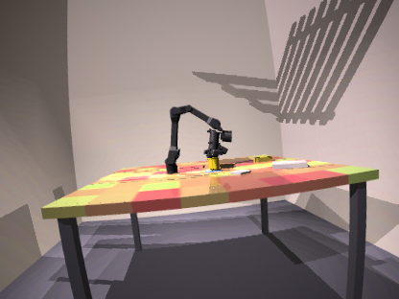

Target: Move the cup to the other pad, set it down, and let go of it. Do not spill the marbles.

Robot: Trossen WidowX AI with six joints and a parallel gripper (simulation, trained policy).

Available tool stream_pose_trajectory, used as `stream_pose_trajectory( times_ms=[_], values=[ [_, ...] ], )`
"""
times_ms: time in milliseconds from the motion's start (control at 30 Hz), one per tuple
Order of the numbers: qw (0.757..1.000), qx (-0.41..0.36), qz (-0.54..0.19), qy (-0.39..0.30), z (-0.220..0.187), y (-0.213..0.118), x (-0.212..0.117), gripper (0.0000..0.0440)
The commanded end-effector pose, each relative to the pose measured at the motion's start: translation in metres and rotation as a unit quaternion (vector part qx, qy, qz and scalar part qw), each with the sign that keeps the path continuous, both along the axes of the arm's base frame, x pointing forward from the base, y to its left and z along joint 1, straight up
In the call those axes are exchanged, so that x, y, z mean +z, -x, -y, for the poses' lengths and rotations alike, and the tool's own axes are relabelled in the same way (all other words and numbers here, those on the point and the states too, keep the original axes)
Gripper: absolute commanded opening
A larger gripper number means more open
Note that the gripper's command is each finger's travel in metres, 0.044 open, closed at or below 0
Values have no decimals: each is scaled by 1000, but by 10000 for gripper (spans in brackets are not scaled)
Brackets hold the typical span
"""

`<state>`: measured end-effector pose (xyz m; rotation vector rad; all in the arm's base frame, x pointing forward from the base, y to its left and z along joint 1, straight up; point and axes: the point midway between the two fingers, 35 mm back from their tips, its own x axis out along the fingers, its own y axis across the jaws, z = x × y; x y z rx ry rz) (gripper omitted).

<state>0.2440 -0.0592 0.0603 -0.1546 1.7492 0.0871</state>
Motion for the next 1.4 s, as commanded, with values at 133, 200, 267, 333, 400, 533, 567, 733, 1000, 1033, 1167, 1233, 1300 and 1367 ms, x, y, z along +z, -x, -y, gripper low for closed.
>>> stream_pose_trajectory(
  times_ms=[133, 200, 267, 333, 400, 533, 567, 733, 1000, 1033, 1167, 1233, 1300, 1367],
  values=[
    [999, 28, 18, -9, -4, -9, 19, 10],
    [999, 33, 24, -9, -5, -12, 25, 10],
    [999, 38, 30, -10, -7, -15, 31, 10],
    [998, 42, 37, -10, -10, -18, 37, 10],
    [998, 47, 44, -10, -12, -22, 43, 9],
    [997, 57, 57, -11, -19, -30, 52, 7],
    [996, 59, 60, -11, -21, -32, 54, 6],
    [994, 72, 76, -10, -32, -44, 62, 0],
    [990, 91, 105, -10, -55, -62, 70, 0],
    [990, 93, 108, -10, -58, -64, 71, 0],
    [987, 102, 122, -11, -72, -72, 72, 0],
    [986, 106, 128, -12, -79, -76, 73, 0],
    [985, 111, 134, -12, -86, -79, 73, 0],
    [983, 115, 140, -13, -93, -82, 72, 0]
  ],
)
